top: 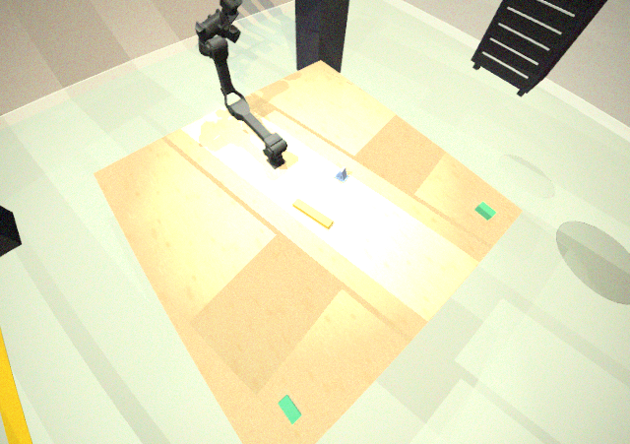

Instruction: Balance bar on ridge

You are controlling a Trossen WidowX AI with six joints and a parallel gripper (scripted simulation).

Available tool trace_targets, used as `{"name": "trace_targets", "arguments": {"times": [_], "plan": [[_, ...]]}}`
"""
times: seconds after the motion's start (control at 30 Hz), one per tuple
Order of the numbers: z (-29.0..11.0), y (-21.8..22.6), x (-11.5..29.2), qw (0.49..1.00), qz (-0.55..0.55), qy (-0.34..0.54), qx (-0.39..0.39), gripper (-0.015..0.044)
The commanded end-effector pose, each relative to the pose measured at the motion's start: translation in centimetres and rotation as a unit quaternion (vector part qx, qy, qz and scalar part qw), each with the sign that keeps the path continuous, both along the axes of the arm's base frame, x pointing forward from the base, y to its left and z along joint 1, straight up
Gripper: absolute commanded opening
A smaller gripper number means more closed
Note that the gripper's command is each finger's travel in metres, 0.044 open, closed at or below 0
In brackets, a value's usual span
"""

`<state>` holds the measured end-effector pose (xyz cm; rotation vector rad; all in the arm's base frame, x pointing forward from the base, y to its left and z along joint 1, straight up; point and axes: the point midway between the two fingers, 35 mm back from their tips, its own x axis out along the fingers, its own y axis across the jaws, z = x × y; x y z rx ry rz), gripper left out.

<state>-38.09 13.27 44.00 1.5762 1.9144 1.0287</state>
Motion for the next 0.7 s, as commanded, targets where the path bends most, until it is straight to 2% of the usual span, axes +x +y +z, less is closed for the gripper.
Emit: {"name": "trace_targets", "arguments": {"times": [0.0,0.33,0.67], "plan": [[4.2,0.6,3.4,0.992,0.023,0.123,0.007,0.0315],[12.3,0.6,12.2,0.927,0.069,0.365,0.047,0.0315],[17.8,-0.2,23.3,0.804,0.108,0.576,0.107,0.0315]]}}
